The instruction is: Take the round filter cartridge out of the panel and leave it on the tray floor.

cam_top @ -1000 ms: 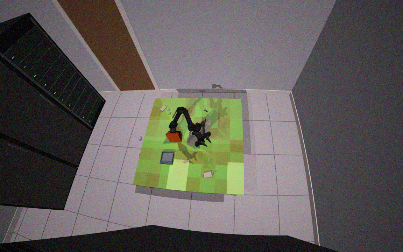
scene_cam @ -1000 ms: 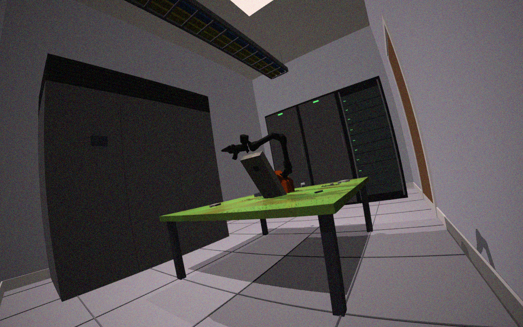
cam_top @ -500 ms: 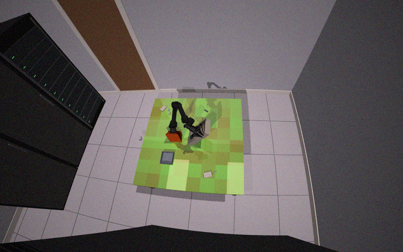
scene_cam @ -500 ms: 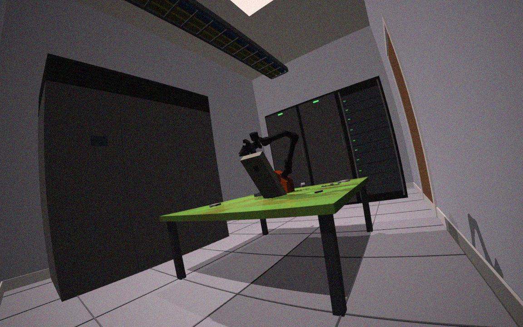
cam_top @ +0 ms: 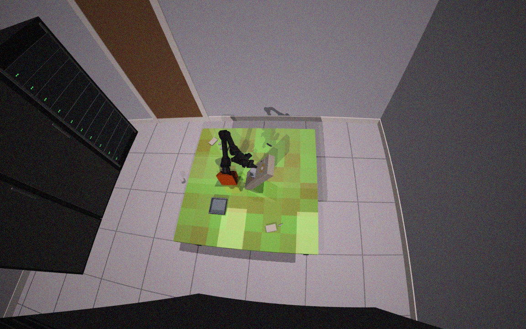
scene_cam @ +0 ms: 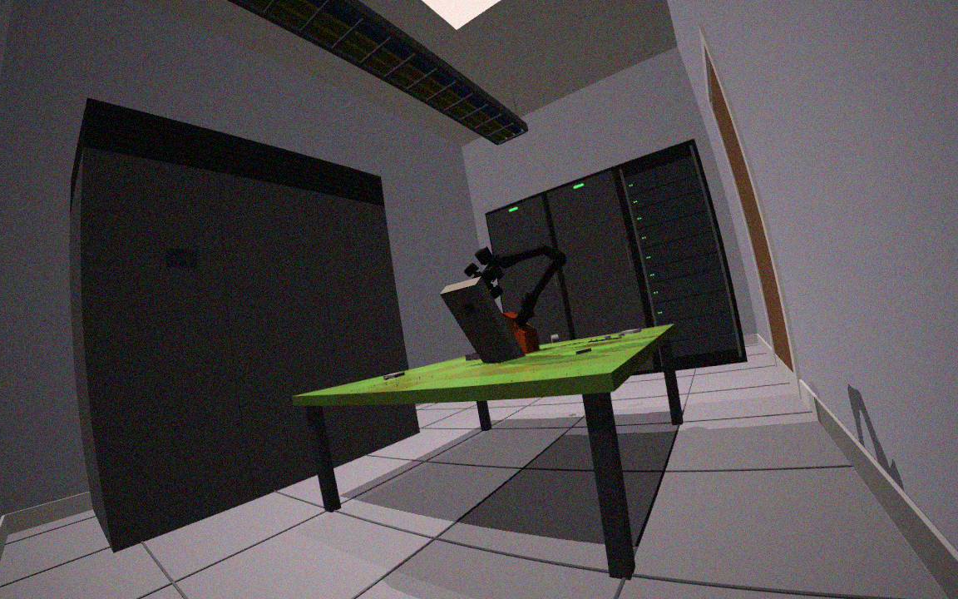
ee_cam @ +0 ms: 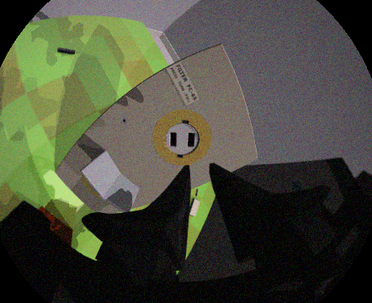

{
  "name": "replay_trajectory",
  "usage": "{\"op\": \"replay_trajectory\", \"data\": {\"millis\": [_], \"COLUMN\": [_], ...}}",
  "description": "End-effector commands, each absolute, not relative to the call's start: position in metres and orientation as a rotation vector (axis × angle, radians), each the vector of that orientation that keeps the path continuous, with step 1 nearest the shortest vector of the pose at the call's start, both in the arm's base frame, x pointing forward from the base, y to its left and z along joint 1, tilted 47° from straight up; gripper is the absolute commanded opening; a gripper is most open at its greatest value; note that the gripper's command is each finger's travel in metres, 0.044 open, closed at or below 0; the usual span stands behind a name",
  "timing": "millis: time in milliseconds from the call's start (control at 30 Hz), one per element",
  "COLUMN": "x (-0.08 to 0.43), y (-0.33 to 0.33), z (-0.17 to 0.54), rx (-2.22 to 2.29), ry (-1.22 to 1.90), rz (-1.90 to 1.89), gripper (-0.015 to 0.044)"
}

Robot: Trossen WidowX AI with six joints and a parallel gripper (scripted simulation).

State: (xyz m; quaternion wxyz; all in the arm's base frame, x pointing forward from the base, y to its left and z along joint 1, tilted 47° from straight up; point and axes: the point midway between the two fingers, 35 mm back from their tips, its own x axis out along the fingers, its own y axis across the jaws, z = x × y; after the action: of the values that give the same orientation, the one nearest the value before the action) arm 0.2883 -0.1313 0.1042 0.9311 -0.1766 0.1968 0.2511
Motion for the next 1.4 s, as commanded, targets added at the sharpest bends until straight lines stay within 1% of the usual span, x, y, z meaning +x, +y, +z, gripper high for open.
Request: {"op": "replay_trajectory", "data": {"millis": [0, 400, 1367], "x": [0.279, 0.281, 0.319], "y": [-0.119, -0.119, -0.099], "z": [0.11, 0.108, 0.089], "rx": [-0.244, -0.245, -0.246], "ry": [0.394, 0.395, 0.395], "rz": [0.516, 0.517, 0.517], "gripper": [0.009, 0.009, 0.009]}}
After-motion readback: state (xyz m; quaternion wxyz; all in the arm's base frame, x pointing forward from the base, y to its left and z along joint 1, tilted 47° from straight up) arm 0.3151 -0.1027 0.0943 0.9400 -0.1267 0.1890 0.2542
